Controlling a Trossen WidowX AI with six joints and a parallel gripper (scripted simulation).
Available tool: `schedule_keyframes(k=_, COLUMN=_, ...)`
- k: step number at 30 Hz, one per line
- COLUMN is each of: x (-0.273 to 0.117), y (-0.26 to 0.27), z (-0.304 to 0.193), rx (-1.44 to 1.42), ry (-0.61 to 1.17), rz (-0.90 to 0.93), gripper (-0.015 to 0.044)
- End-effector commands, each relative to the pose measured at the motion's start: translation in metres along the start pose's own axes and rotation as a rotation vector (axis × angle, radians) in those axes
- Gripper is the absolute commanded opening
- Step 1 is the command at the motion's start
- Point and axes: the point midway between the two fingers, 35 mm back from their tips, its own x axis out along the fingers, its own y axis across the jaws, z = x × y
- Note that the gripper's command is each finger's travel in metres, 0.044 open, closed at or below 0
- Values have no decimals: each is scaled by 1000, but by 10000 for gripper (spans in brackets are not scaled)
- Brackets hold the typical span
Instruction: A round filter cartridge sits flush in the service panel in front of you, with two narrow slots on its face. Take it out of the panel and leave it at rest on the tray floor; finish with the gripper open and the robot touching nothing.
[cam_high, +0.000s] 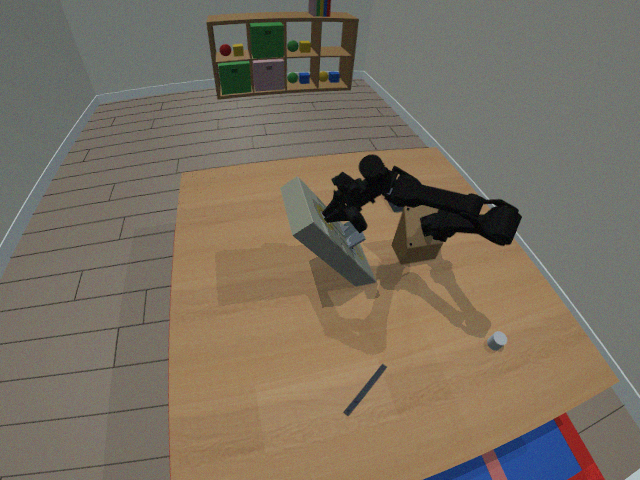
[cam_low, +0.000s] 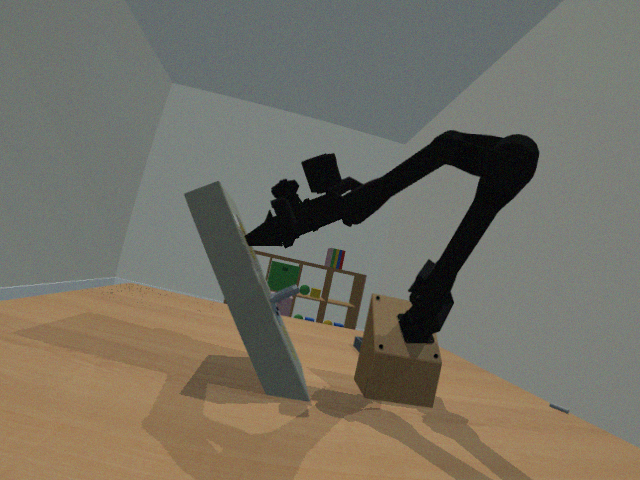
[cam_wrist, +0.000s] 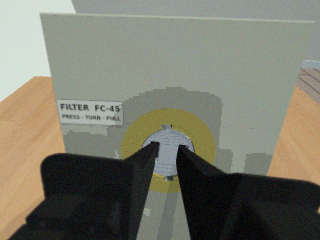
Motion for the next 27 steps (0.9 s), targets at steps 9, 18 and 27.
schedule_keyframes(k=9, x=6, y=0, z=2, rx=2, ry=-1, rz=-5, gripper=89)
schedule_keyframes(k=18, x=1, y=0, z=0, rx=4, ry=-2, rz=1, gripper=36)
schedule_keyframes(k=27, x=4, y=0, z=1, rx=-93, ry=-1, rz=-2, gripper=0)
